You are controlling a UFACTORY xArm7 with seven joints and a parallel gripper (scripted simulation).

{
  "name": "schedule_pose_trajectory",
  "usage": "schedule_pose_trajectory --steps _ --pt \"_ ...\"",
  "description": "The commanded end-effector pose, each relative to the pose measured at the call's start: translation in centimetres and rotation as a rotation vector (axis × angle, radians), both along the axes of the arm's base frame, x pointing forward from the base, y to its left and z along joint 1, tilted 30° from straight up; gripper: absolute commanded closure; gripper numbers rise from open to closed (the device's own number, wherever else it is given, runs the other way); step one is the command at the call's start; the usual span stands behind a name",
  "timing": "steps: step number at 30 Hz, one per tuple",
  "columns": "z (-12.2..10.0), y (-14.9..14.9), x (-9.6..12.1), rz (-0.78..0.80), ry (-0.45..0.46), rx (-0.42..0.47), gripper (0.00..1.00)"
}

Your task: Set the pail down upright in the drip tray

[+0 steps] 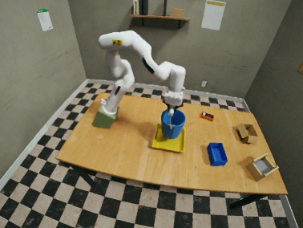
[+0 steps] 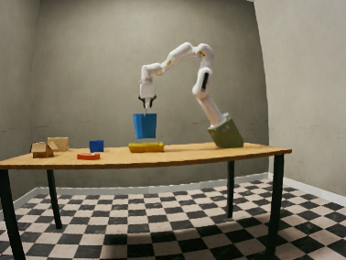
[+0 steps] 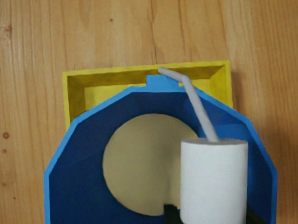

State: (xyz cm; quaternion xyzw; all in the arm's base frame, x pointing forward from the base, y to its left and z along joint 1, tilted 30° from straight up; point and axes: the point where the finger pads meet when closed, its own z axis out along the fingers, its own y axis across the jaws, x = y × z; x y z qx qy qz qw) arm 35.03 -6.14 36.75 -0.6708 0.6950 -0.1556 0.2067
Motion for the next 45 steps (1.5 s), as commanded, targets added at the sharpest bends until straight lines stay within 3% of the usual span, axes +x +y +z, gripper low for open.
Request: schedule_pose_trajectory --steps 1,45 --pt "0.23 -0.34 0.09 -0.001 -0.005 -0.001 1.00" --pt "0.24 -0.85 0.17 -0.001 -0.005 -0.001 1.00"
